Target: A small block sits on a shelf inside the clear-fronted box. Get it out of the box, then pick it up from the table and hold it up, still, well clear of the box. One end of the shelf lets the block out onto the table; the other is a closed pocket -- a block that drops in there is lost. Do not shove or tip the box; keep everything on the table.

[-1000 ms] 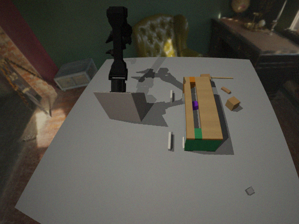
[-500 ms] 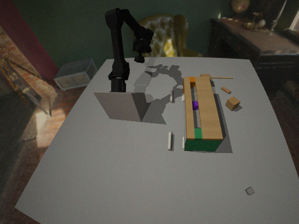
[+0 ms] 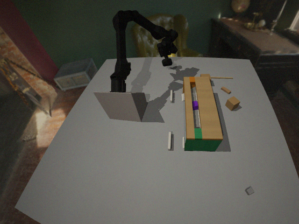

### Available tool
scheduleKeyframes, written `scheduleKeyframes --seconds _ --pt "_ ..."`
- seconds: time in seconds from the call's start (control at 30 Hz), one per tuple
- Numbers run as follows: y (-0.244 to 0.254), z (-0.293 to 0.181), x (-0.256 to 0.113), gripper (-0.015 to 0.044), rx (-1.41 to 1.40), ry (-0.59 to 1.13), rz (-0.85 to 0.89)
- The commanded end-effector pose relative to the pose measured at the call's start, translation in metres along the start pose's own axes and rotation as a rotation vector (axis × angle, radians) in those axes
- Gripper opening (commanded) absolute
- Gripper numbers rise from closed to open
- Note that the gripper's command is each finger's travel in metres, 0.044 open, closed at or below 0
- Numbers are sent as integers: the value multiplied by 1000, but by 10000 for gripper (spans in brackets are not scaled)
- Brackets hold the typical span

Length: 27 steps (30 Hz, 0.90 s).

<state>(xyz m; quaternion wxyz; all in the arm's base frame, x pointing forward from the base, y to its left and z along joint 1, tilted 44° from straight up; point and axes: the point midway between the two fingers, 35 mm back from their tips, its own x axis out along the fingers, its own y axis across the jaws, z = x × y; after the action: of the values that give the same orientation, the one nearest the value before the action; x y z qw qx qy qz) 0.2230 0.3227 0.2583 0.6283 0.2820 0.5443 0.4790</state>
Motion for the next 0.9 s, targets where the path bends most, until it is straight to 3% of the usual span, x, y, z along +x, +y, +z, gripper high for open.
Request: scheduleKeyframes --seconds 0.0,0.27,0.53,0.87 --pt "-41 46 -27 400 5 -125 -87" --pt "-126 107 -99 400 51 -317 -259" --pt "-199 138 -179 400 74 -472 -432" --pt "-311 88 -219 400 681 -403 -400"
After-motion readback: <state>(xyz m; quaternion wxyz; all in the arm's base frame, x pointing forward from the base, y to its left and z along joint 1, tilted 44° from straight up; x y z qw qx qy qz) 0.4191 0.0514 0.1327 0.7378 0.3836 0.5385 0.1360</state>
